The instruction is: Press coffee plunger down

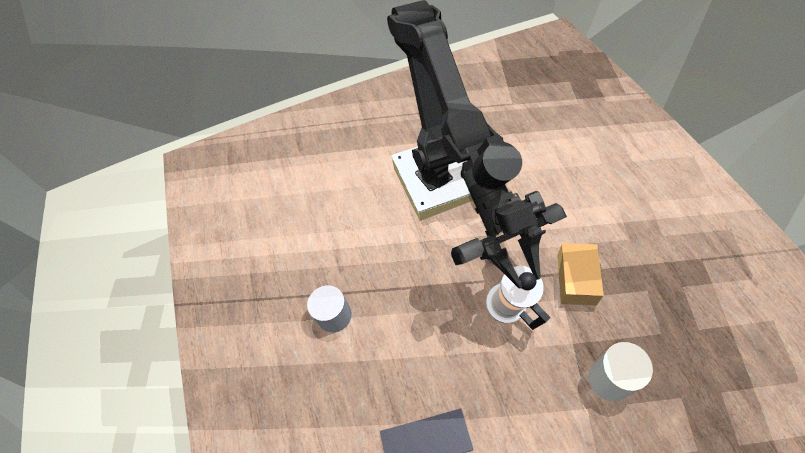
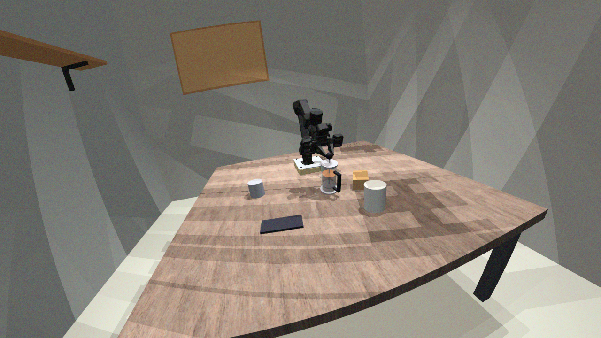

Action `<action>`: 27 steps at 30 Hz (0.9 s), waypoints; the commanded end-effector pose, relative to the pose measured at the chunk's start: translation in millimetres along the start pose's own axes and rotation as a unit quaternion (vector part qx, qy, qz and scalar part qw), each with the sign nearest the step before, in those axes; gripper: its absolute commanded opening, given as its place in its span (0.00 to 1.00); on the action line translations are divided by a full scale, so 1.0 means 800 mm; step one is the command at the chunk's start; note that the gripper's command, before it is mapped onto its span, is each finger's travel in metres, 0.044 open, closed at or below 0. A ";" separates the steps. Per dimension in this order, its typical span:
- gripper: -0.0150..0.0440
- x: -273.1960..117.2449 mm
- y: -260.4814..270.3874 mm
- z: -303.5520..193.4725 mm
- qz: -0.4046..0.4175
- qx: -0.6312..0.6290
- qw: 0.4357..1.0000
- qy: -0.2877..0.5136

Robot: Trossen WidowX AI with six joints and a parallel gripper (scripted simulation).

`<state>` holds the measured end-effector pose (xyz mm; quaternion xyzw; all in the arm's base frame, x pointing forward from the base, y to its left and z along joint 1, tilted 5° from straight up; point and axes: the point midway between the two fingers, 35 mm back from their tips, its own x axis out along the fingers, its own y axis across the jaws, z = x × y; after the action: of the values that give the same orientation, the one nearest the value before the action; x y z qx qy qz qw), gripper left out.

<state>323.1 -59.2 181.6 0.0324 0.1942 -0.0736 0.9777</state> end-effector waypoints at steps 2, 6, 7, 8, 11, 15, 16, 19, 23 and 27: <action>0.46 0.006 0.000 -0.010 0.000 0.005 1.000 0.018; 0.46 0.006 0.000 -0.009 0.000 0.005 1.000 0.018; 0.46 0.006 0.000 -0.009 0.000 0.005 1.000 0.018; 0.46 0.007 0.000 -0.009 0.000 0.005 1.000 0.018; 0.46 0.007 0.000 -0.008 0.000 0.005 1.000 0.018; 0.46 0.007 0.000 -0.007 0.000 0.005 1.000 0.018; 0.46 0.007 0.000 -0.007 0.000 0.005 1.000 0.018; 0.46 0.008 0.000 -0.007 0.000 0.005 1.000 0.018; 0.46 0.008 0.000 -0.006 0.000 0.005 1.000 0.018; 0.46 0.009 0.000 -0.006 0.000 0.005 1.000 0.018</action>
<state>327.0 -60.0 179.6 0.0341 0.2022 -0.0736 0.9760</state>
